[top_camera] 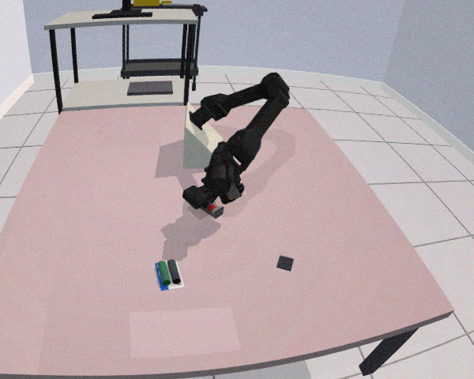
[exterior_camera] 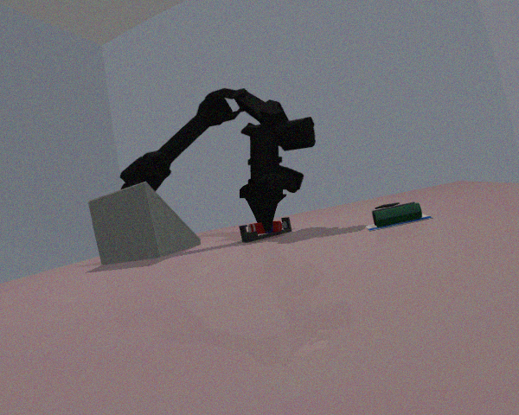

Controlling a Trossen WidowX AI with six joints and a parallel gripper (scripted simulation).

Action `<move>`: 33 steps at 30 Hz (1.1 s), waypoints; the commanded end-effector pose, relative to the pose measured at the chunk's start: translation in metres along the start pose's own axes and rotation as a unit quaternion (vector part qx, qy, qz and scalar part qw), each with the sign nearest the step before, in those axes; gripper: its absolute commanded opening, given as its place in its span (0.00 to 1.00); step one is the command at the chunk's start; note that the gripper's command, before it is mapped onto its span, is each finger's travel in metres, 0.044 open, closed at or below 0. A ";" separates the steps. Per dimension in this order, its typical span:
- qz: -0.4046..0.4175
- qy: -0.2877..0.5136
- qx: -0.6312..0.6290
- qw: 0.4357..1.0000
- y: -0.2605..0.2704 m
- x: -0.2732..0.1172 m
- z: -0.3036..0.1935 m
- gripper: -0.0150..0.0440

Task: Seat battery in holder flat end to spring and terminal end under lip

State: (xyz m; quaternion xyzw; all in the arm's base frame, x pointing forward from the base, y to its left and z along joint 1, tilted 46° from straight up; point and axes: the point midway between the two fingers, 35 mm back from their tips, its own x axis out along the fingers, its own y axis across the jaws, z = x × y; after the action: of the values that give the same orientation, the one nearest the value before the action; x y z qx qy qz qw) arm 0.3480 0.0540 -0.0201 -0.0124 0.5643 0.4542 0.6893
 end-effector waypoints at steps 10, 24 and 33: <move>-0.002 -0.049 -0.010 0.999 0.002 0.000 0.005 0.37; -0.006 -0.087 -0.015 0.996 0.004 0.001 0.003 0.37; -0.008 -0.099 -0.015 0.995 0.004 0.001 0.003 0.37</move>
State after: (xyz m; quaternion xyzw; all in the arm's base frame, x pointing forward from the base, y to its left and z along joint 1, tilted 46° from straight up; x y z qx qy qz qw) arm 0.3445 0.0550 -0.0228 0.0165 0.4996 0.4507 0.7396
